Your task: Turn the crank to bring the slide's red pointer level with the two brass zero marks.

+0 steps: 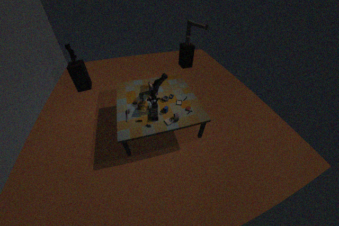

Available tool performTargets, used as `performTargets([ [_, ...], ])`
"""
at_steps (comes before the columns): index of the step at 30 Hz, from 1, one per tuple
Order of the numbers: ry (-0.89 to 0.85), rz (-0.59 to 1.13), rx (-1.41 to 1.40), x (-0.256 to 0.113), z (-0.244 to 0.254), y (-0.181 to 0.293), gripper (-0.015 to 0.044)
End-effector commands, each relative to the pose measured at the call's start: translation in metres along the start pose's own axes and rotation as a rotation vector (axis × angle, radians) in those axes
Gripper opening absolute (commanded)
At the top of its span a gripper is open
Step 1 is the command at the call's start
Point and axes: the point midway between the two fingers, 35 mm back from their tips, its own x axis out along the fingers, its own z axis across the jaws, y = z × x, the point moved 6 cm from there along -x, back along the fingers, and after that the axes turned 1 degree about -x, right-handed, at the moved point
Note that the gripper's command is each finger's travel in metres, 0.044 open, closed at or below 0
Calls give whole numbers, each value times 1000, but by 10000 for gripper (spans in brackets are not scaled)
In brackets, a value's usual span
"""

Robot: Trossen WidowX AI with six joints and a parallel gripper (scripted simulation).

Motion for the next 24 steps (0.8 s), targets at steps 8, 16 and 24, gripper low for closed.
performTargets([
  [8, 0, 0, 0, 0, 0, 0, 387],
  [16, 0, 0, 0, 0, 0, 0, 178],
  [24, 0, 0, 0, 0, 0, 0, 0],
])
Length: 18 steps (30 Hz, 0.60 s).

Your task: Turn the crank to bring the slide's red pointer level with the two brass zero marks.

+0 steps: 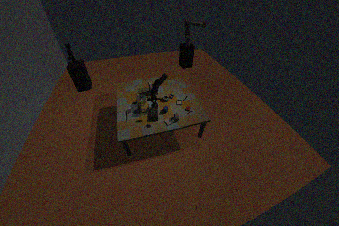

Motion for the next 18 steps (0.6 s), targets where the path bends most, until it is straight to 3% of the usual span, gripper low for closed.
performTargets([
  [1, 0, 0, 0, 0, 0, 0, 0],
  [16, -1, 0, 0, 0, 0, 0, 0],
  [18, -1, 0, 0, 0, 0, 0, 53],
])
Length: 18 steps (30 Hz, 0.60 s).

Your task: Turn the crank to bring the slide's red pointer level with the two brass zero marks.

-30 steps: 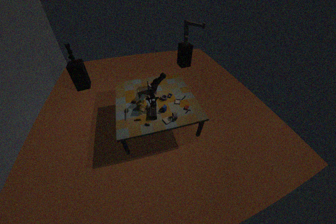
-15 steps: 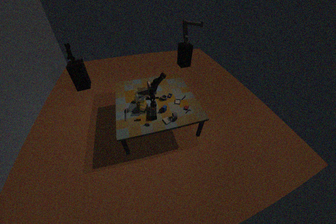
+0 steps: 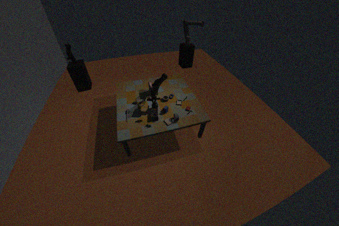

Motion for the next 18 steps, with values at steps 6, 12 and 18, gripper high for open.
performTargets([
  [6, 0, 0, 0, 0, 0, 0, 210],
  [12, 0, 0, 0, 0, 0, 0, 367],
  [18, 0, 0, 0, 0, 0, 0, 387],
])
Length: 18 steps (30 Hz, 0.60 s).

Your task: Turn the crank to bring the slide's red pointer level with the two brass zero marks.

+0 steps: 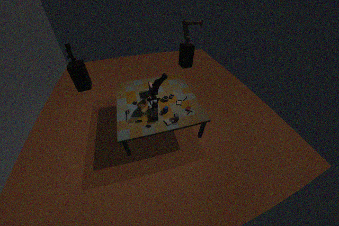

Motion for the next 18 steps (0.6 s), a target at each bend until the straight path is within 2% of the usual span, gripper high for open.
performTargets([
  [1, 0, 0, 0, 0, 0, 0, 361],
  [14, 0, 0, 0, 0, 0, 0, 20],
  [15, 0, 0, 0, 0, 0, 0, 0],
  [18, 0, 0, 0, 0, 0, 0, 0],
])
